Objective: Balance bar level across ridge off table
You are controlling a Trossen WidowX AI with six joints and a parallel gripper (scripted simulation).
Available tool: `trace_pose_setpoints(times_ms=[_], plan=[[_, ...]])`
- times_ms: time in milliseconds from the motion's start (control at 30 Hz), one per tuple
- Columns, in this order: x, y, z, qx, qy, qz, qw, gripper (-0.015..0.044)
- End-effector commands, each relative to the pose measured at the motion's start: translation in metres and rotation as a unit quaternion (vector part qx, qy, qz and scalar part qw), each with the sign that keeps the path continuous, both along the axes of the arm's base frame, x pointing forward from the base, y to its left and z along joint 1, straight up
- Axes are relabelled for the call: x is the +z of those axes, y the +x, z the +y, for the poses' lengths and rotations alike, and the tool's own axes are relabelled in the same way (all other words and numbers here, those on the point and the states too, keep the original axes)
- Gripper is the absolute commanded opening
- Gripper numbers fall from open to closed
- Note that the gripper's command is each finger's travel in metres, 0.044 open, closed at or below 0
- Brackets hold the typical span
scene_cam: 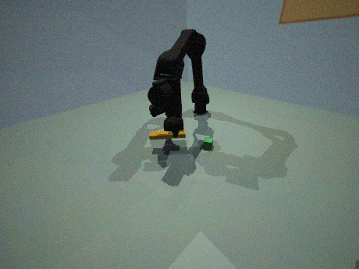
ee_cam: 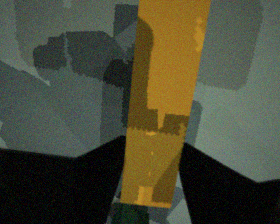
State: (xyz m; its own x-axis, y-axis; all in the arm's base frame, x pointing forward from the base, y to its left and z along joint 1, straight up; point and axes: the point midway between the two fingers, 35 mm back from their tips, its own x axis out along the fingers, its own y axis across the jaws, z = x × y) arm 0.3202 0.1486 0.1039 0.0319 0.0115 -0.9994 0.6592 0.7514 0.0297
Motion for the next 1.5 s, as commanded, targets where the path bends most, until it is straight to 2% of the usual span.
trace_pose_setpoints(times_ms=[0,1467], plan=[[0.0,0.0,0.0,0.0,0.0,0.0,1.0,0.0167],[0.0,0.0,0.0,0.0,0.0,0.0,1.0,0.0185]])
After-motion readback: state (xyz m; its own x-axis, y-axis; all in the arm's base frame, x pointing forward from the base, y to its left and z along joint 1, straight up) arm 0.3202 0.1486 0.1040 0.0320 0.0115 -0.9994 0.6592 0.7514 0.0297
